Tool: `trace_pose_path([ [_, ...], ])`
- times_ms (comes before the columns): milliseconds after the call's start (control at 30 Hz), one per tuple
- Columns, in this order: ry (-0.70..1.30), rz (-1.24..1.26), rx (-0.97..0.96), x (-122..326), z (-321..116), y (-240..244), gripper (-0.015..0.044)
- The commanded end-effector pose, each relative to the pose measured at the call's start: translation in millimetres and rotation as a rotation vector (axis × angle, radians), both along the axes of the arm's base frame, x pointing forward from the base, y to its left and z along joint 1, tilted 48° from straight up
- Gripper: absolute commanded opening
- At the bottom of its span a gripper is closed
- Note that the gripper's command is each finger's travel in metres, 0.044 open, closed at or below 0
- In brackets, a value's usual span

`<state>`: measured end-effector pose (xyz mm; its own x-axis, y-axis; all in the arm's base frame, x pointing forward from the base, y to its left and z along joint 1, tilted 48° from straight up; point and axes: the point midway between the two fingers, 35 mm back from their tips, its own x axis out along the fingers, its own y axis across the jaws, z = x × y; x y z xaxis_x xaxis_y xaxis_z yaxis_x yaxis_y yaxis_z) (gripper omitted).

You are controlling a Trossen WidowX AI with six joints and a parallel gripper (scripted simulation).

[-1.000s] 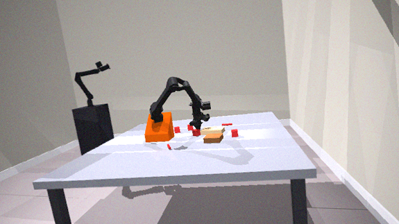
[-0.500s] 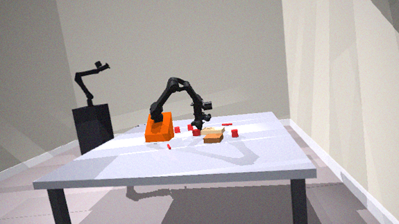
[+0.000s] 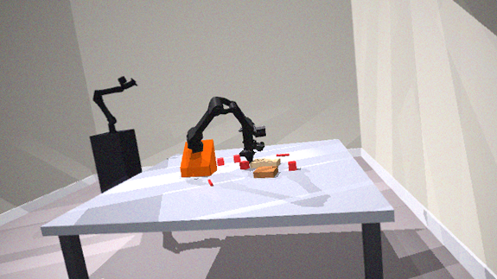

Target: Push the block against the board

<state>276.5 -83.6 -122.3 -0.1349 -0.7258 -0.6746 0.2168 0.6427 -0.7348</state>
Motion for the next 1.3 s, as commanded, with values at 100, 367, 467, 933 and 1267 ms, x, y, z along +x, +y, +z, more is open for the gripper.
trace_pose_path([
  [100,-0.008,0.002,-0.003,9.3,1.3,-1.9,0.0],
  [367,-0.008,0.002,-0.003,15.0,1.8,-3.4,0.0],
  [467,-0.008,0.002,-0.003,17.2,2.0,-4.0,0.0],
  [933,-0.009,0.002,-0.003,27.1,3.2,-6.8,0.0],
  [1267,-0.009,0.002,-0.003,28.8,3.4,-7.3,0.0],
])
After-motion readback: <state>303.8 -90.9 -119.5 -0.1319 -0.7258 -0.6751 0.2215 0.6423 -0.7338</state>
